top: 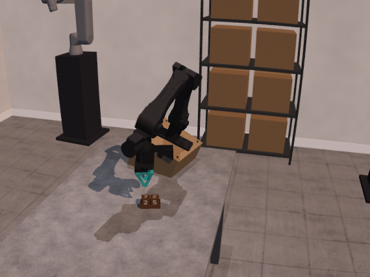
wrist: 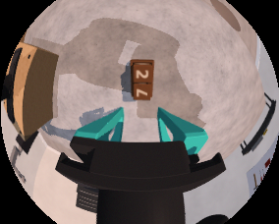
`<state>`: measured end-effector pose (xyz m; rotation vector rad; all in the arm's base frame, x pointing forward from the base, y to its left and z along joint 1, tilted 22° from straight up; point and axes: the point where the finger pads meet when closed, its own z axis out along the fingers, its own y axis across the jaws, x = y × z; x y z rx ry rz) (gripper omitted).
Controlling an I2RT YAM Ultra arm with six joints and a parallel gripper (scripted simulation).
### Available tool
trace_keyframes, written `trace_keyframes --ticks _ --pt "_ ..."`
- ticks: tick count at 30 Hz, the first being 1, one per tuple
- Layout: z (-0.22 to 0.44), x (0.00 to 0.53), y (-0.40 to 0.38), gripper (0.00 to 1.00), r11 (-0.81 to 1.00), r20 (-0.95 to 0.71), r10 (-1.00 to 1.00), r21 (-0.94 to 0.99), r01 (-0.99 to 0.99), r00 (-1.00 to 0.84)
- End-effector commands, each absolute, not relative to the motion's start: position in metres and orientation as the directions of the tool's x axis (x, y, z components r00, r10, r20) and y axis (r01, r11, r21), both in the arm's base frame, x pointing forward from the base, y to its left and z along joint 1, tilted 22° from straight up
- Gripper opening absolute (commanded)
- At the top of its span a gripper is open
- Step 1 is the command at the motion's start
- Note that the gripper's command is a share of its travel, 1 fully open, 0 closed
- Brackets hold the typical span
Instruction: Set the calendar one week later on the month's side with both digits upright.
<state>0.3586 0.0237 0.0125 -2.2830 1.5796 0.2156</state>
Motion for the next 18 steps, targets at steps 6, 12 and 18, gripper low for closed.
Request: trace_keyframes --ticks 6,12,18 --pt "0.013 0.362 0.023 0.47 -0.307 -0.315 -0.877 -0.213 -0.928 0.363" --pt "0.007 0.363 0.026 0.47 -0.307 -0.315 -0.877 -0.213 -0.928 0.362" --pt "0.0 0.363 0.028 0.47 -0.307 -0.315 -0.877 -0.213 -0.928 0.362"
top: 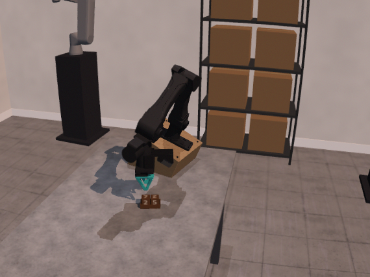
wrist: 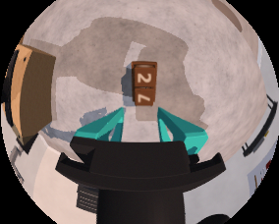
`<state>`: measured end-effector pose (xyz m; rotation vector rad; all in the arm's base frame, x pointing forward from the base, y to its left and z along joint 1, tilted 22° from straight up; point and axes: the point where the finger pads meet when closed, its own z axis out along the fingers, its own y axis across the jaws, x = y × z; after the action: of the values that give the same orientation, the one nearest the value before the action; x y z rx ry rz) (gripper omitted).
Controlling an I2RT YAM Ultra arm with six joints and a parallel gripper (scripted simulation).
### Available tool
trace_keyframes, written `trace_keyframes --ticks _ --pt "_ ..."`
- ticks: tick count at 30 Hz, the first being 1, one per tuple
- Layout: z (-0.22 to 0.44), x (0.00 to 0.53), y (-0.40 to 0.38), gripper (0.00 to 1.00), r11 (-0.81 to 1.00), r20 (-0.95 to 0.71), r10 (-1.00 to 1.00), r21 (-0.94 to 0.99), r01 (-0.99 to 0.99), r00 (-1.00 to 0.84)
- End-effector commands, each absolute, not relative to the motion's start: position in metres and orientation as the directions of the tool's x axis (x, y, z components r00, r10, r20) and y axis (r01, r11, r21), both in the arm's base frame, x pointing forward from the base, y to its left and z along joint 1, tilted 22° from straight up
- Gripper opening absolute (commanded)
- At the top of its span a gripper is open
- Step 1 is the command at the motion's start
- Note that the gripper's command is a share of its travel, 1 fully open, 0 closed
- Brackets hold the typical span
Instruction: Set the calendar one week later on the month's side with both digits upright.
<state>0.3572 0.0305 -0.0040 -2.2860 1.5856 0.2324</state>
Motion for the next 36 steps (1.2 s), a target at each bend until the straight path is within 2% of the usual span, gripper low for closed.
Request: trace_keyframes --ticks 1,36 --pt "0.0 0.363 0.028 0.47 -0.307 -0.315 -0.877 -0.213 -0.928 0.362" --pt "-0.032 0.368 0.041 0.47 -0.307 -0.315 -0.877 -0.213 -0.928 0.362"
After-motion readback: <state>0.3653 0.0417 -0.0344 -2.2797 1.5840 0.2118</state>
